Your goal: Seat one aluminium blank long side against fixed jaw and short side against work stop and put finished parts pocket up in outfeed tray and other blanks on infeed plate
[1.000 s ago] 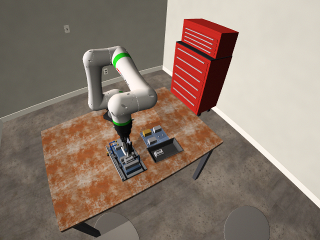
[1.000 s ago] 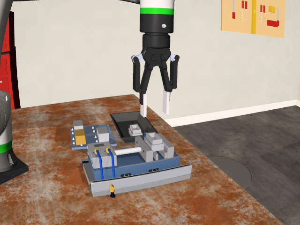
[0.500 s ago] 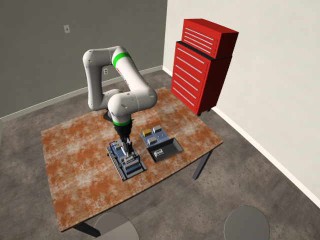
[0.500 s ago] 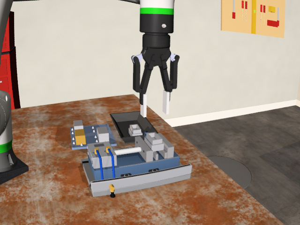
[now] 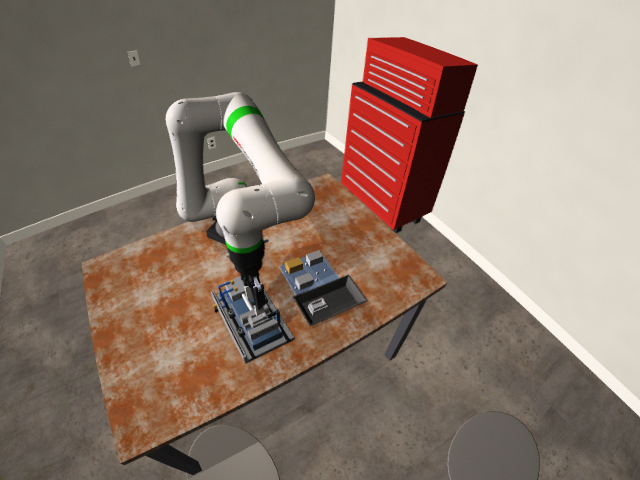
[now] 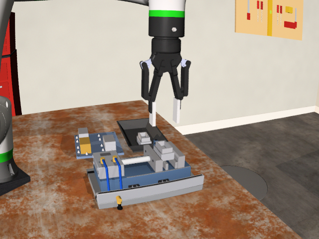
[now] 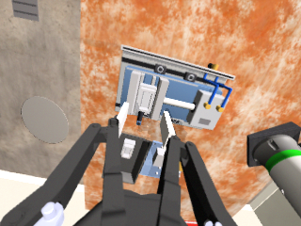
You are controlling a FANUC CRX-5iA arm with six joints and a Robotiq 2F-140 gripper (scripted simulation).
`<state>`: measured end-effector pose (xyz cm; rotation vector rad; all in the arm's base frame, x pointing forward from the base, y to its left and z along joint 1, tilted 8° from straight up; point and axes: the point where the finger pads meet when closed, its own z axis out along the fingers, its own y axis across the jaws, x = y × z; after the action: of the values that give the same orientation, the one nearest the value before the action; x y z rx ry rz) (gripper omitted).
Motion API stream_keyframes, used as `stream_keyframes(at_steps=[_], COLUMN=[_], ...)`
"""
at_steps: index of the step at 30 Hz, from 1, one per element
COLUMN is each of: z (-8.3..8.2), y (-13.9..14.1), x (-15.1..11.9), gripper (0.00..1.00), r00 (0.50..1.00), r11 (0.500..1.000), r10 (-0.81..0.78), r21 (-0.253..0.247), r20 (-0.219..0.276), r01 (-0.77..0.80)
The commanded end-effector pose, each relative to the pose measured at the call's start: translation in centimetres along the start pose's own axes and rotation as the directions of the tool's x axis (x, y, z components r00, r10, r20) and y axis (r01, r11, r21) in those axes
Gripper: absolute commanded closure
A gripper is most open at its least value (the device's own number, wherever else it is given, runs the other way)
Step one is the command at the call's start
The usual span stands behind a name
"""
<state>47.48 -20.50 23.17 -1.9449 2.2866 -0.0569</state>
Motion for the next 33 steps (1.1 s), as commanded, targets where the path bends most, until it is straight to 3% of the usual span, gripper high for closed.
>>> stream_keyframes(at_steps=[1,33], z=[0.3,5.1], y=[0.0,-0.1], x=[0.0,-0.1], gripper=[0.60,0.60], r00=[1.000,1.000], r11=[1.000,1.000], r10=[0.001,0.001], r21=[0.000,0.000], r20=[0.000,0.000], r01=[-0.001,-0.001])
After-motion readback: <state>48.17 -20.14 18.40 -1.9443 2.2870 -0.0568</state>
